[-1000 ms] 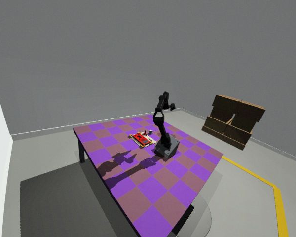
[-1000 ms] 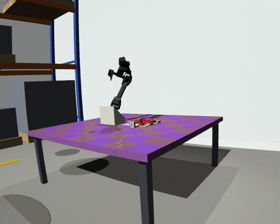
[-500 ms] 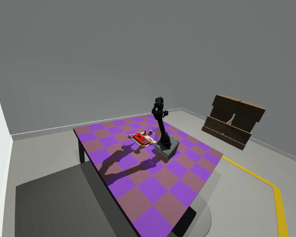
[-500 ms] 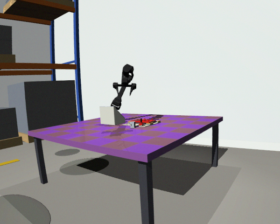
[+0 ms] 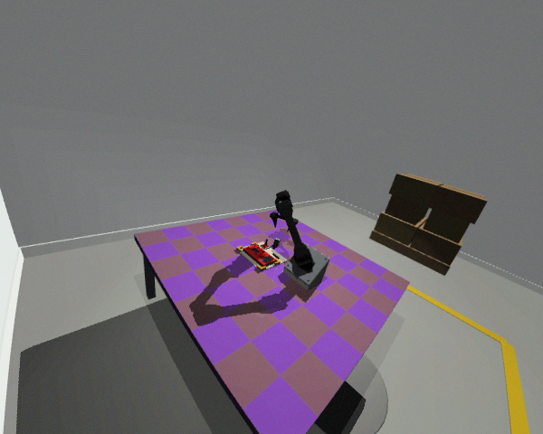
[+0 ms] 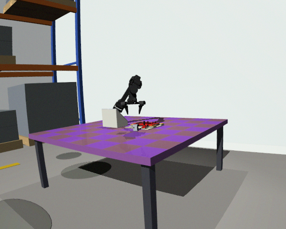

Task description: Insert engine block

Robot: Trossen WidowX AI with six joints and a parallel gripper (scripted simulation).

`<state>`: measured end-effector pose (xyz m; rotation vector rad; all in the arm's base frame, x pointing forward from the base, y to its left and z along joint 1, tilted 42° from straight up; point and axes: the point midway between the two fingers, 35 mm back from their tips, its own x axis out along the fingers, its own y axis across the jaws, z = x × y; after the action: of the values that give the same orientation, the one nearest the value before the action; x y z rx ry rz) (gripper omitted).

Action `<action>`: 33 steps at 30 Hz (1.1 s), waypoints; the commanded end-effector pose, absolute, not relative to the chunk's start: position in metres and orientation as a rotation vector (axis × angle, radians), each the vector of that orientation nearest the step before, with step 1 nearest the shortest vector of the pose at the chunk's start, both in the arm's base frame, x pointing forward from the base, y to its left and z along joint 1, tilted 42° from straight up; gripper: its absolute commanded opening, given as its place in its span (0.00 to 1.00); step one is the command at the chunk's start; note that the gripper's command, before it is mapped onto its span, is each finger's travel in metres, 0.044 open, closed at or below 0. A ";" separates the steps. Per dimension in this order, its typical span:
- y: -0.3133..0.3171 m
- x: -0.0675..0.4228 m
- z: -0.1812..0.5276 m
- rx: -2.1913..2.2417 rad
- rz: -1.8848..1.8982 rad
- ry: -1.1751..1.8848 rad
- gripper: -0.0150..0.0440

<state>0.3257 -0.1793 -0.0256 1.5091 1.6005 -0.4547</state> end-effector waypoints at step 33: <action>-0.119 0.345 -0.088 1.559 -0.460 1.628 1.00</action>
<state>0.3466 -0.1230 -0.0818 1.5484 1.6200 -0.4560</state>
